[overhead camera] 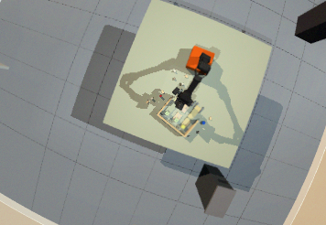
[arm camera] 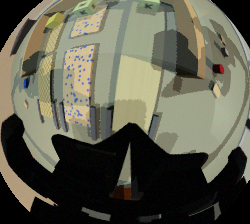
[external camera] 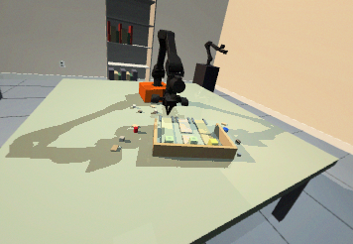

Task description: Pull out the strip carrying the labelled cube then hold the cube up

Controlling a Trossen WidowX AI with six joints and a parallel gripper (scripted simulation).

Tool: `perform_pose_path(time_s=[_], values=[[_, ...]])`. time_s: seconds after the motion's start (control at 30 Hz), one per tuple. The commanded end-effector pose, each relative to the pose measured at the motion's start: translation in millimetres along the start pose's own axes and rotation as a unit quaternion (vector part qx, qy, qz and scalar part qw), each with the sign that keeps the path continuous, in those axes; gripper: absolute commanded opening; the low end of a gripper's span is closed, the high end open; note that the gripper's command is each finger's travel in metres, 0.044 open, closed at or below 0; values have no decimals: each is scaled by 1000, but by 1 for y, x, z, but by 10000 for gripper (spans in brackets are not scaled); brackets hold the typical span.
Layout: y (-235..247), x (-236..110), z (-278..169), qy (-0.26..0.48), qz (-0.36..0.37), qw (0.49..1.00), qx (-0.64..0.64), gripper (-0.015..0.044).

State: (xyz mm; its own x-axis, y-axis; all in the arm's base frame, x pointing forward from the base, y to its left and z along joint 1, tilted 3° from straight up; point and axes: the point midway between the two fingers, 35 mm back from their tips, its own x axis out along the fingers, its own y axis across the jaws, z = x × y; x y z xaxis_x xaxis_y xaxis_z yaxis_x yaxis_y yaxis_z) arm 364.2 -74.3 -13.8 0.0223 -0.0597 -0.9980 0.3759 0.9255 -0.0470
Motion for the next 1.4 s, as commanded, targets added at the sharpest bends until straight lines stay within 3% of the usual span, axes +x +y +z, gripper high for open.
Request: perform_pose_path(time_s=[0.0, 0.5, 1.37], values=[[0, 11, -3, 5, 1, 1000, 2, 0], [0, 34, -4, 5, 1, 1000, 2, 0], [-1, 35, -4, 5, 1, 1000, 2, 0]])
